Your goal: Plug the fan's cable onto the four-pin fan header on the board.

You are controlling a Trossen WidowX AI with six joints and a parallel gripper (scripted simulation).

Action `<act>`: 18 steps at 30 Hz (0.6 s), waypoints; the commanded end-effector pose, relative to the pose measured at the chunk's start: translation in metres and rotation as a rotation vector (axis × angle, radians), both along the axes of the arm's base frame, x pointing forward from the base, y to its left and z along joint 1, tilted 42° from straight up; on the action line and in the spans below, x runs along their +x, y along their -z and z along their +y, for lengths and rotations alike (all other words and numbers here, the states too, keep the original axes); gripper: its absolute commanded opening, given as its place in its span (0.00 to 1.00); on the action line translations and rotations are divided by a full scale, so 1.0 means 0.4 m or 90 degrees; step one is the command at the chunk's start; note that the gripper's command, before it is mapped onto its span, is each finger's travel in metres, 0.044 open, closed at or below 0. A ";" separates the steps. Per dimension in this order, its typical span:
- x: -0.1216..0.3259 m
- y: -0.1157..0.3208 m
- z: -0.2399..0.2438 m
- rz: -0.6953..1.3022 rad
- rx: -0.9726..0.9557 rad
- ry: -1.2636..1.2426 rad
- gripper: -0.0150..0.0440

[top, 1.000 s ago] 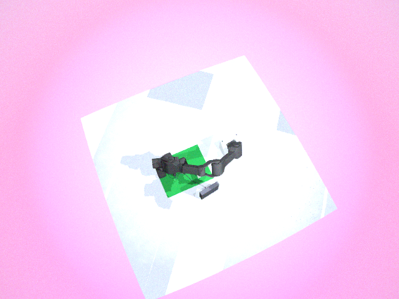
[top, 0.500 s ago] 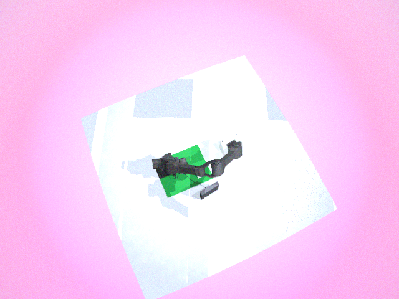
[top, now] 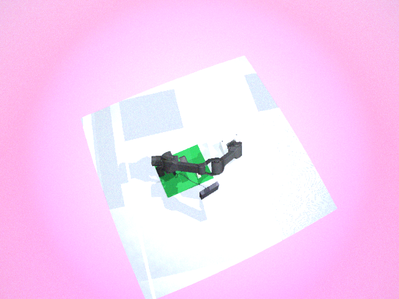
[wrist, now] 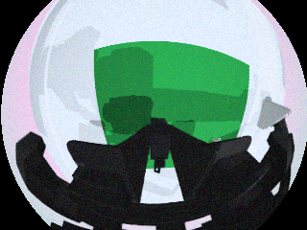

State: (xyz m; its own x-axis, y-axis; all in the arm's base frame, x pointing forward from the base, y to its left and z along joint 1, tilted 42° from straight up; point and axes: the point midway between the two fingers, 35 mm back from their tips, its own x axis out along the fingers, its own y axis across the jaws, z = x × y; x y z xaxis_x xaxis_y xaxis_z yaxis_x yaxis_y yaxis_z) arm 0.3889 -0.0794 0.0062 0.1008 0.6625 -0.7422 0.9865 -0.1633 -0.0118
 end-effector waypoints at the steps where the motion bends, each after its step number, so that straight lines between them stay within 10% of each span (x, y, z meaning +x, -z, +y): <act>1: -0.001 -0.039 -0.039 -0.009 -0.006 0.003 0.25; 18: -0.296 -0.154 0.151 -0.004 -0.003 0.003 0.25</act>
State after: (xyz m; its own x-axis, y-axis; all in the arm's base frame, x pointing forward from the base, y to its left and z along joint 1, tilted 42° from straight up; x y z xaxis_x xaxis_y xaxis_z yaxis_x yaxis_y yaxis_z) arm 0.2949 -0.0340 0.0671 0.1163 0.6514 -0.7498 0.9861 -0.1658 0.0089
